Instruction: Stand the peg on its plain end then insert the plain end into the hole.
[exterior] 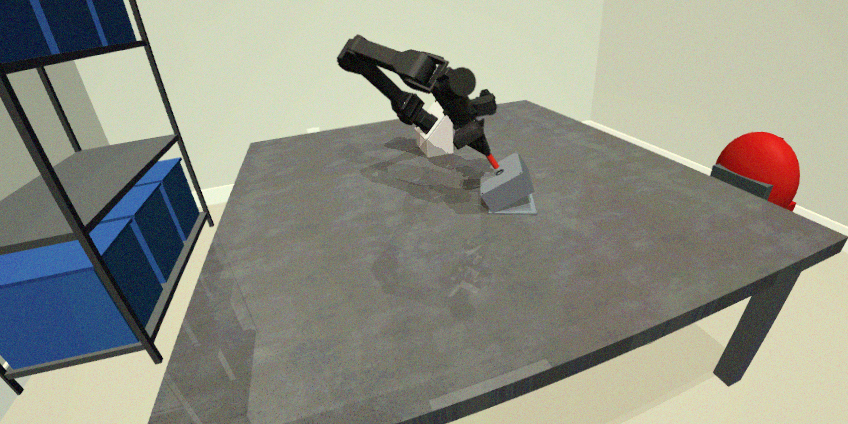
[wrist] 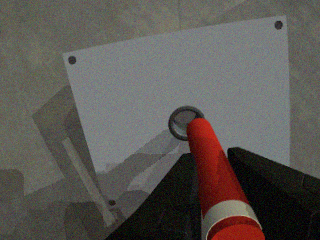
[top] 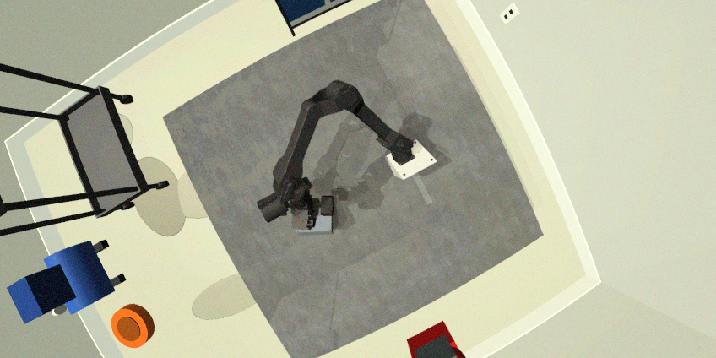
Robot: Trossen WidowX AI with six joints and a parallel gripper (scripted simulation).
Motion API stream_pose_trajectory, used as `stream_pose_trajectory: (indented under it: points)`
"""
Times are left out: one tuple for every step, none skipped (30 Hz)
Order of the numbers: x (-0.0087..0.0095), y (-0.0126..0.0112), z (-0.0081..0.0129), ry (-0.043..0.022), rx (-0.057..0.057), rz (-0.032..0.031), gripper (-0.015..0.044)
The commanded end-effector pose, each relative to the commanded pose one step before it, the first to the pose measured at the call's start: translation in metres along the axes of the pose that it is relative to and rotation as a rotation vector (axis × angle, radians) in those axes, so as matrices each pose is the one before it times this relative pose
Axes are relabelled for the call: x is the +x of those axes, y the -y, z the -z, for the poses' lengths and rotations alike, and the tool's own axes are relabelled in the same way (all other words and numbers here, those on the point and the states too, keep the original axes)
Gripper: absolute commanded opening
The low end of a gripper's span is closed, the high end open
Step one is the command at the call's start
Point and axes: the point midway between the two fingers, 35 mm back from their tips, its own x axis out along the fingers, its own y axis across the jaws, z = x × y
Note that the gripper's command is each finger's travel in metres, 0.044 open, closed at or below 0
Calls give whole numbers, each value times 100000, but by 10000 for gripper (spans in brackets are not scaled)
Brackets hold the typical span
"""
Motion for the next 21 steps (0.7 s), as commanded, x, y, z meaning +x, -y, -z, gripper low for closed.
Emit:
stream_pose_trajectory:
  points:
    - [739, -350, 129, -55, -677, -1123, 0]
    - [83, -21, 8, -1, 0, 2, 0]
    - [78, -25, 9, -1, 0, 1, 0]
    - [73, -28, 10, -1, 0, 1, 0]
    - [90, -41, 13, -1, 0, 1, 0]
    - [72, -33, 11, -1, 0, 1, 0]
    - [24, -11, 4, 0, 0, 0, 0]
    - [0, 0, 0, 0, 0, 0, 0]
    - [-3, 7, -4, 0, 0, 0, 0]
    - [-95, 92, -27, -12, 185, 256, 0]
    - [-96, 92, -27, -12, 185, 256, 0]
    - [-96, 92, -27, -11, 186, 256, 0]
    - [-96, 92, -27, -10, 186, 256, 0]
    - [0, -1, 1, 1, 1, 0, 0]
    - [0, 0, 0, 0, 0, 0, 0]
    - [0, 0, 0, 0, 0, 0, 0]
    - [0, 0, 0, 0, 0, 0, 0]
    - [0, 0, 0, 0, 0, 0, 0]
    - [0, 0, 0, 0, 0, 0, 0]
    - [0, -15, 2, 0, 0, -1, 0]
    - [0, -36, 6, -1, -1, -2, 0]
